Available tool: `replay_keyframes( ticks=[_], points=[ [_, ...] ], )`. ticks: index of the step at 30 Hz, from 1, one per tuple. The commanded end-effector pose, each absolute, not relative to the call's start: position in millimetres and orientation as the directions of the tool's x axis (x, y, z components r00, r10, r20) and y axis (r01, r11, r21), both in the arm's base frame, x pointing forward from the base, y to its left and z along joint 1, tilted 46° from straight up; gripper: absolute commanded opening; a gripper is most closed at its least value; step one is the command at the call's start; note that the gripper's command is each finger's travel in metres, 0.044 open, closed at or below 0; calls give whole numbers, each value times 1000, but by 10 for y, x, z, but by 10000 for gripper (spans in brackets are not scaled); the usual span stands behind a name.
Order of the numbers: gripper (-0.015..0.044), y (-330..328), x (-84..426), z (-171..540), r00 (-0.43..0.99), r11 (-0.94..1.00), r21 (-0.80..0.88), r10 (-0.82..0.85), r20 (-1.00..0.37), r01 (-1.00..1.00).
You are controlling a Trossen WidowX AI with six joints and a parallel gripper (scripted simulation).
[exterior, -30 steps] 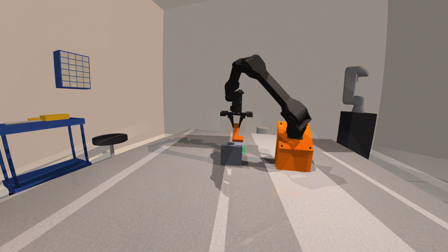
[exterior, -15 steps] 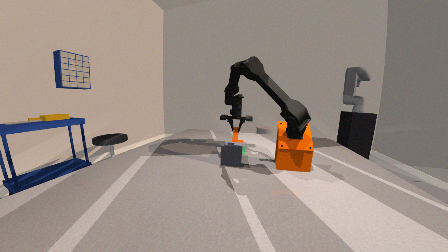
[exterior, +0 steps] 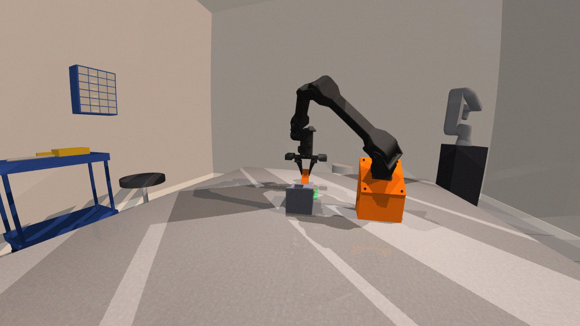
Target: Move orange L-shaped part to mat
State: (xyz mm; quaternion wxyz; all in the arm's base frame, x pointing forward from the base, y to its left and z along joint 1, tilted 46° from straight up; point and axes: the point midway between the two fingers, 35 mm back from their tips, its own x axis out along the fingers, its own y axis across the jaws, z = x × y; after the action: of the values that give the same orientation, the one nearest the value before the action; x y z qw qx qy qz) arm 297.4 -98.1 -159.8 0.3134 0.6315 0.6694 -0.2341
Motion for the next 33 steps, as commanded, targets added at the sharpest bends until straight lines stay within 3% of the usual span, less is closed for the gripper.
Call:
replay_keyframes(
  ticks=[1, 15, 25, 30, 33],
  points=[
    [0, -953, 2970, -1615, -7, 89, 79, 703, -711, 993],
    [0, -964, 2966, -1614, -9, 94, 80, 700, -714, 992],
    [263, -990, 2970, -1591, -9, 93, 79, 700, -714, 992],
    [394, -1393, 2994, -1201, -8, 90, 78, 699, -715, 993],
    [400, -1572, 2975, -1000, -7, 89, 77, 700, -714, 993]
  ],
)
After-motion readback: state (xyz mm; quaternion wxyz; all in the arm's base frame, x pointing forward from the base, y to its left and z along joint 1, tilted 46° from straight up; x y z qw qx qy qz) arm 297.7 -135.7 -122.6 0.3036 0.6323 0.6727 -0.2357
